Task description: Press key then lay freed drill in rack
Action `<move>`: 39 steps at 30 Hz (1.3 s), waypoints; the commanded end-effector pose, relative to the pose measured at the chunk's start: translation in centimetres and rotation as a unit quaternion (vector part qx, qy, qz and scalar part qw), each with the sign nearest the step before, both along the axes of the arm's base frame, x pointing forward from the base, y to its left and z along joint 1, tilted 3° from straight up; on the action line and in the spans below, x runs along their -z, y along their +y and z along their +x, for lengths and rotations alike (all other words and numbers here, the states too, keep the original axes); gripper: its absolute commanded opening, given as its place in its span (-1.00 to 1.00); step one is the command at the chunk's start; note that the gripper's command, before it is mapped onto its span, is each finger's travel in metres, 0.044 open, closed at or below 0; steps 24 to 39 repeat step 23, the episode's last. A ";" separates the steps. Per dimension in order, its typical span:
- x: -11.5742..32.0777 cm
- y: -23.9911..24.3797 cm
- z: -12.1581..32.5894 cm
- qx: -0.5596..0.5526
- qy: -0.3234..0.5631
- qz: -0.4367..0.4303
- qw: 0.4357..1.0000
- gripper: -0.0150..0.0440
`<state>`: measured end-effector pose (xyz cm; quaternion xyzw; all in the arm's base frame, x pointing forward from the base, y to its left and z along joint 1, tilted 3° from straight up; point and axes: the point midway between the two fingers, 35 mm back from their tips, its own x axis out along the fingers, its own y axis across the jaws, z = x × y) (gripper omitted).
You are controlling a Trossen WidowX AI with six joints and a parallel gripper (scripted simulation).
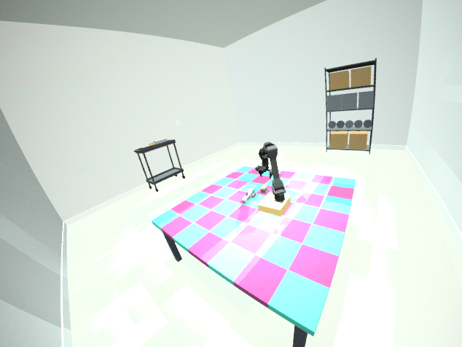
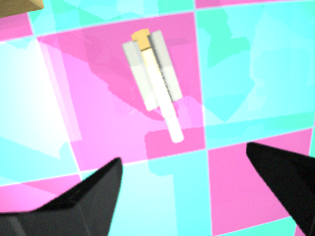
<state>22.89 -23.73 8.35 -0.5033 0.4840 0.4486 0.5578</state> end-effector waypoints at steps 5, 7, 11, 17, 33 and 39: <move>-11.8 -4.0 -4.0 0.342 -0.185 0.020 0.921 1.00; -15.2 -4.2 -5.5 0.421 -0.238 0.039 0.875 1.00; -21.8 -3.4 -8.6 0.544 -0.336 0.086 0.764 1.00; -30.1 0.5 -12.1 0.645 -0.449 0.162 0.597 1.00; -36.9 7.4 -13.4 0.681 -0.533 0.249 0.436 1.00; -36.9 7.4 -13.4 0.681 -0.533 0.249 0.436 1.00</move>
